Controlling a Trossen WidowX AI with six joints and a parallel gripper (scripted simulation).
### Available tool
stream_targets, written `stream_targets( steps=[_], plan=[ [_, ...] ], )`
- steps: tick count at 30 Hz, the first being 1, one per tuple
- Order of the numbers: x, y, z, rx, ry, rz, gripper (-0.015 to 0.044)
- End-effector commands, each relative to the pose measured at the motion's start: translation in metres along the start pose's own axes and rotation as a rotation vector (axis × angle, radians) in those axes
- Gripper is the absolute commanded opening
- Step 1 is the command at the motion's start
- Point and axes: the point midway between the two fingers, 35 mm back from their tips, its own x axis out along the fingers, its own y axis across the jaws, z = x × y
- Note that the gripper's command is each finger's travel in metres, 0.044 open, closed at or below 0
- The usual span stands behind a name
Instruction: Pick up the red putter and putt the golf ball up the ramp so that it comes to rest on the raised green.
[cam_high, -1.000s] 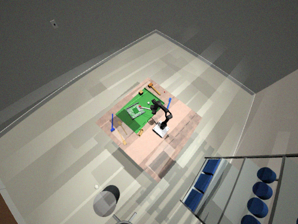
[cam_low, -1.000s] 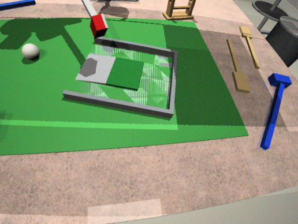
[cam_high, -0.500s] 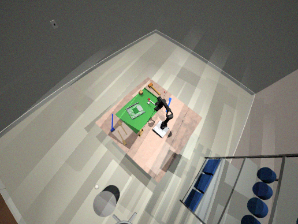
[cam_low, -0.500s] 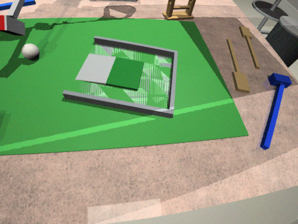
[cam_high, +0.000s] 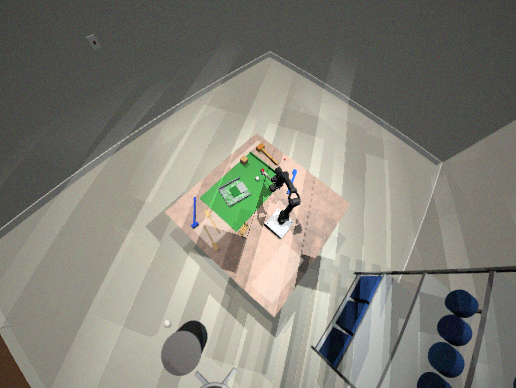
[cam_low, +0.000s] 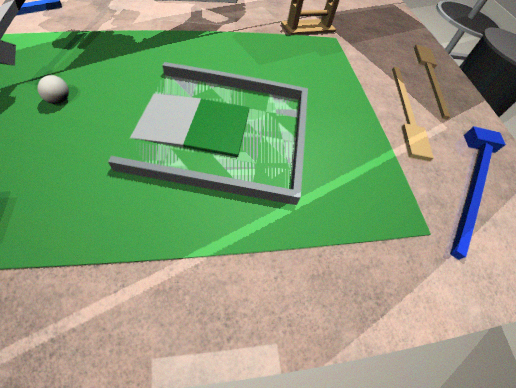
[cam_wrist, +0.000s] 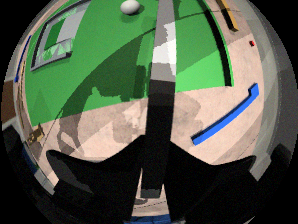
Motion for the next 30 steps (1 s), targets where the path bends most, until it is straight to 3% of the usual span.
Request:
stream_targets(
  steps=[1,30],
  plan=[
    [0.015,0.000,0.000,0.003,0.003,-0.002,0.0000],
    [0.048,0.001,-0.001,0.007,0.005,0.001,0.0000]
  ],
)
